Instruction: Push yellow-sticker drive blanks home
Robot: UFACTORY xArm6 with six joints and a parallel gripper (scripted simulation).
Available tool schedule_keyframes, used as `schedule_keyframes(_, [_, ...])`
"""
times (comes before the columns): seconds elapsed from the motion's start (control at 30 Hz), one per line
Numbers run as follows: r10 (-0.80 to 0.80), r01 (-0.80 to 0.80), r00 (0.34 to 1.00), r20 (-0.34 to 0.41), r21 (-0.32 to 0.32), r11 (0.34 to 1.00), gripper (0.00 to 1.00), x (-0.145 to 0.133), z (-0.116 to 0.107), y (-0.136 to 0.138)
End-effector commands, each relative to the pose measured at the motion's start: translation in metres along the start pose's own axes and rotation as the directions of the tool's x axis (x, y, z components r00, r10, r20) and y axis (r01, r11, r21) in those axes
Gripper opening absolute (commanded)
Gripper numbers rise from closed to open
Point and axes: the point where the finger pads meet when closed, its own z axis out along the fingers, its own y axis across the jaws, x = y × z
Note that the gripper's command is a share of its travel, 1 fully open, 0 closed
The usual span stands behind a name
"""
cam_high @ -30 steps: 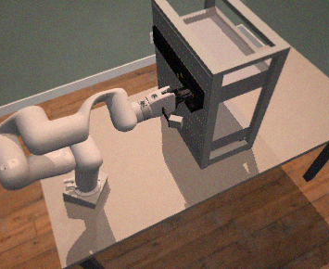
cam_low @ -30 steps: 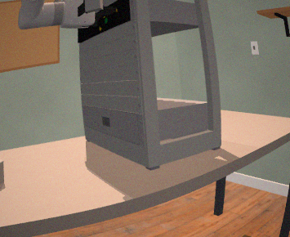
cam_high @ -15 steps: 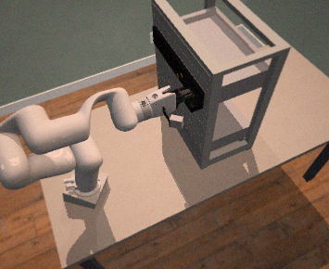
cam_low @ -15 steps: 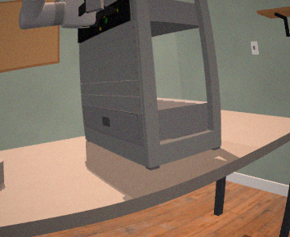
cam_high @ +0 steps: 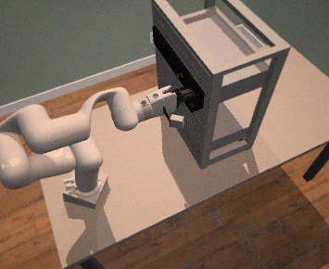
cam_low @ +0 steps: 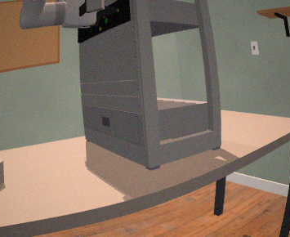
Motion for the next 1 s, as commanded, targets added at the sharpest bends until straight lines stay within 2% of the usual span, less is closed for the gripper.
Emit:
schedule_keyframes(0.0, [0.000,0.000,1.000,-0.001,0.004,1.000,0.00,0.0005,0.0018,-0.0024])
schedule_keyframes(0.97, [0.000,0.000,1.000,-0.001,0.004,1.000,0.00,0.0005,0.0053,-0.0025])
